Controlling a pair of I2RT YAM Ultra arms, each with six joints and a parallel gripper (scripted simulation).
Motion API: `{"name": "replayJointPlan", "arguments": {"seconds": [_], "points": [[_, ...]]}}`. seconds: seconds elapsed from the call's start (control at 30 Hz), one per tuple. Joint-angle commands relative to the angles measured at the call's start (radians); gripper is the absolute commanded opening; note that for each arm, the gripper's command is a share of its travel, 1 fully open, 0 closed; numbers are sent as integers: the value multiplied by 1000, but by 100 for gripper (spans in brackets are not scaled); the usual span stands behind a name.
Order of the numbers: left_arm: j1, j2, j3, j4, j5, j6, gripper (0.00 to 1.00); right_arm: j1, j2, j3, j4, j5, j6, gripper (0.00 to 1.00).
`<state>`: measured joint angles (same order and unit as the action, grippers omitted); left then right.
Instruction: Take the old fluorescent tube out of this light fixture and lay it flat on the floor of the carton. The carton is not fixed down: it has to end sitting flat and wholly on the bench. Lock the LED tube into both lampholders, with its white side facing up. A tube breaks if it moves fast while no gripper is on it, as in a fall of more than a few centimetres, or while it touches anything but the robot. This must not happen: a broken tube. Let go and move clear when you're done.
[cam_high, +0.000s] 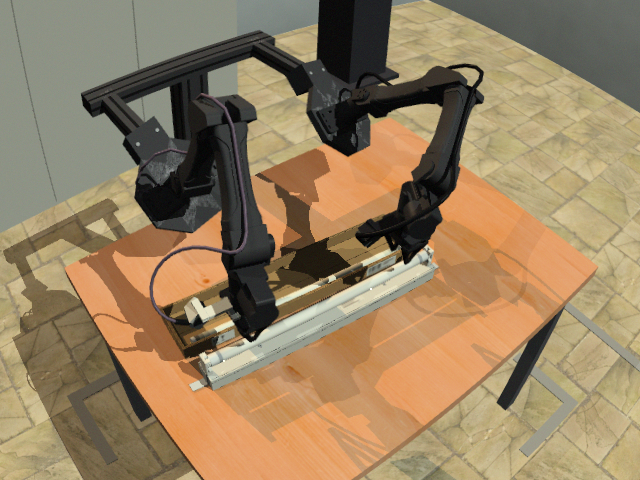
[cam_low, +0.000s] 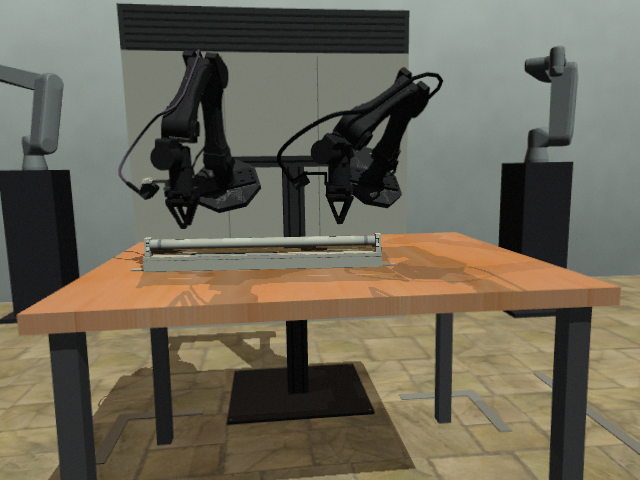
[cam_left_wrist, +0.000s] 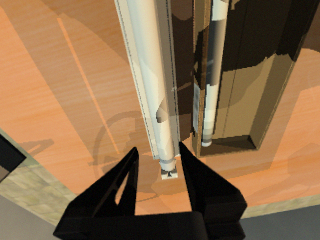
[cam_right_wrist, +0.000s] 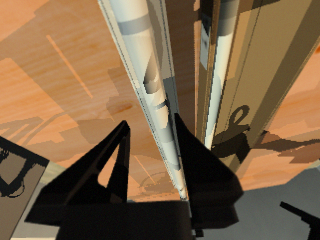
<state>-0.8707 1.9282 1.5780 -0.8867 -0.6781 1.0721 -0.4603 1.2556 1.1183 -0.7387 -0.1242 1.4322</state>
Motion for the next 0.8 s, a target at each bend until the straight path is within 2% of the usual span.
{"name": "replayJointPlan", "arguments": {"seconds": [0.0, 0.17, 0.23, 0.5, 0.77], "points": [[-45, 59, 92, -95, 29, -56, 49, 54, 45, 72, -108, 71, 72, 49], [-73, 176, 247, -214, 49, -124, 49, 162, 128, 188, -239, 149, 167, 49], [-73, 176, 247, -214, 49, -124, 49, 162, 128, 188, -239, 149, 167, 49], [-104, 339, 476, -357, 68, -195, 49, 295, 255, 354, -384, 218, 266, 49], [-116, 409, 576, -401, 73, -213, 49, 341, 303, 418, -423, 232, 291, 49]]}}
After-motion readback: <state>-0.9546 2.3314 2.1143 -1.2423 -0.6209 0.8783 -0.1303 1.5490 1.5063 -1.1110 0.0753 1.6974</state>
